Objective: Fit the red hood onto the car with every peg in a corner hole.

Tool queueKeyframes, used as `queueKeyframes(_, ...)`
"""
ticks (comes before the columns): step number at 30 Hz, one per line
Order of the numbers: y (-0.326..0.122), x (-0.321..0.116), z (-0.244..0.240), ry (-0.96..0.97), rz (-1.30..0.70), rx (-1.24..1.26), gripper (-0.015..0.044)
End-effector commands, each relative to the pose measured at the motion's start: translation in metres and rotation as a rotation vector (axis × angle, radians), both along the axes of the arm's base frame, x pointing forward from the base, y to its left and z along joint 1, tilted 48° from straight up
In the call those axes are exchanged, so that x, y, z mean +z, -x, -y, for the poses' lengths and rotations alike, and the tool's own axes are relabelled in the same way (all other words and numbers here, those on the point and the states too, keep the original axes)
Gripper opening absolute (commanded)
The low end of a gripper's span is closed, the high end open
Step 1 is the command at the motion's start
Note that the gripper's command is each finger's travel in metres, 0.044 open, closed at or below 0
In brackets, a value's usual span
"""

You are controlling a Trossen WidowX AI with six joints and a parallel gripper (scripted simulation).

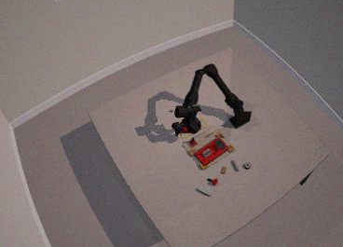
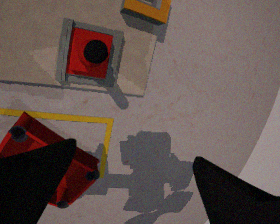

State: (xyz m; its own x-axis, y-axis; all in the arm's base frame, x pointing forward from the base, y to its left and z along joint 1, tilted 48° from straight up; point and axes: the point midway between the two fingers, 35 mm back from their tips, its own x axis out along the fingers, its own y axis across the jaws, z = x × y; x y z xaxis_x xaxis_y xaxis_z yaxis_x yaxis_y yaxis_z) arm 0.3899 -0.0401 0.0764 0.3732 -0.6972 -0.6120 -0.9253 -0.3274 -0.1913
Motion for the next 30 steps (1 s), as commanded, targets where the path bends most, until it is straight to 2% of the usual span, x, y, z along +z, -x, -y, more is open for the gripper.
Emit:
queueKeyframes(1,-0.005,-0.012,-0.010,-0.300,0.716,-0.252,0.0440)
queueKeyframes(3,0.002,-0.015,-0.007,-0.357,0.847,-0.303,0.0440)
queueKeyframes(19,0.041,0.005,0.006,-0.689,1.472,-0.479,0.0440)
queueKeyframes(30,0.075,0.037,0.016,-0.949,1.851,-0.544,0.0440)
